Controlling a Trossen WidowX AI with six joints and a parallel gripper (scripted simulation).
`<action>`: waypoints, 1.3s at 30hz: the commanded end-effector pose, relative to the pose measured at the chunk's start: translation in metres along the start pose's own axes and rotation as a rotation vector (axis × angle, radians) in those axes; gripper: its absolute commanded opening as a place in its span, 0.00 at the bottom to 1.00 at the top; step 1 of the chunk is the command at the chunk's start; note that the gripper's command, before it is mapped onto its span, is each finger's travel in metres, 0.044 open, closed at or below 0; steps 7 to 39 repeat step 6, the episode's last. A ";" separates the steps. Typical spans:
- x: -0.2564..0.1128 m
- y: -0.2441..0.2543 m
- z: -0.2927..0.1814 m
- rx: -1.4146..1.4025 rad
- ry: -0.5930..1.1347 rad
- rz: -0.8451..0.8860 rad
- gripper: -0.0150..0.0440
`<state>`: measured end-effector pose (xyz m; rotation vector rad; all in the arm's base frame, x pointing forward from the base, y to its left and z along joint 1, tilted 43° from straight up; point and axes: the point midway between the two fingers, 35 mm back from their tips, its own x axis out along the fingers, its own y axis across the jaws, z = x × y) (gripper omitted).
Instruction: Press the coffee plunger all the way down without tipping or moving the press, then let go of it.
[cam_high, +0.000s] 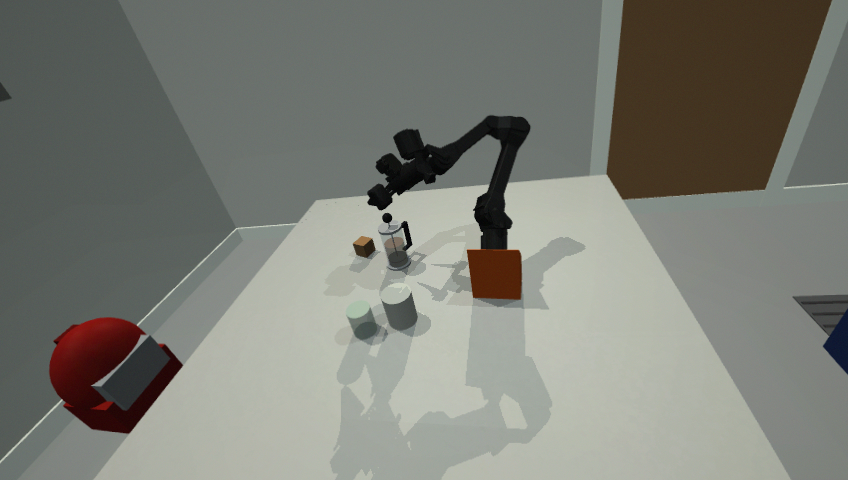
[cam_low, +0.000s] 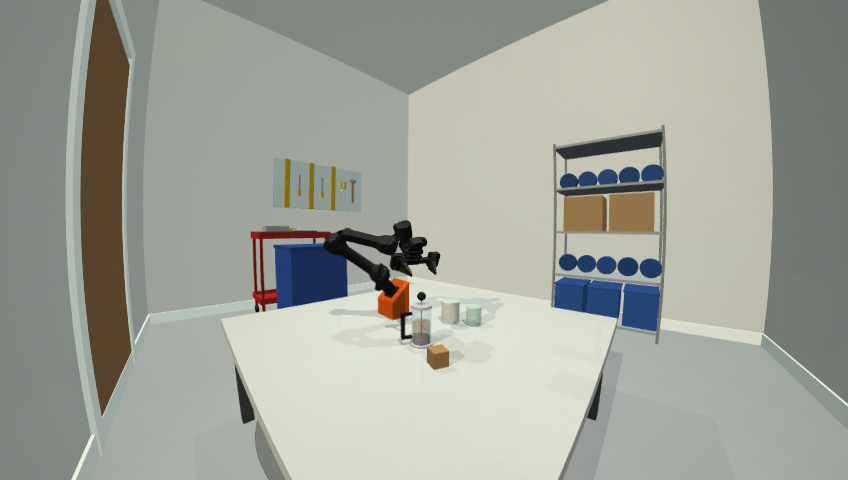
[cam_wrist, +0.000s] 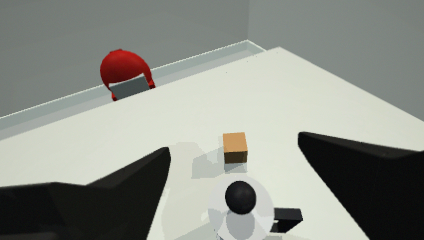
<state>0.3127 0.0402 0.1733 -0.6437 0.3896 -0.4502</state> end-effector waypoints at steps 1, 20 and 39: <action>-0.005 -0.005 0.002 0.005 0.003 -0.011 1.00; -0.005 -0.005 0.002 0.005 0.003 -0.011 1.00; -0.005 -0.005 0.002 0.005 0.003 -0.011 1.00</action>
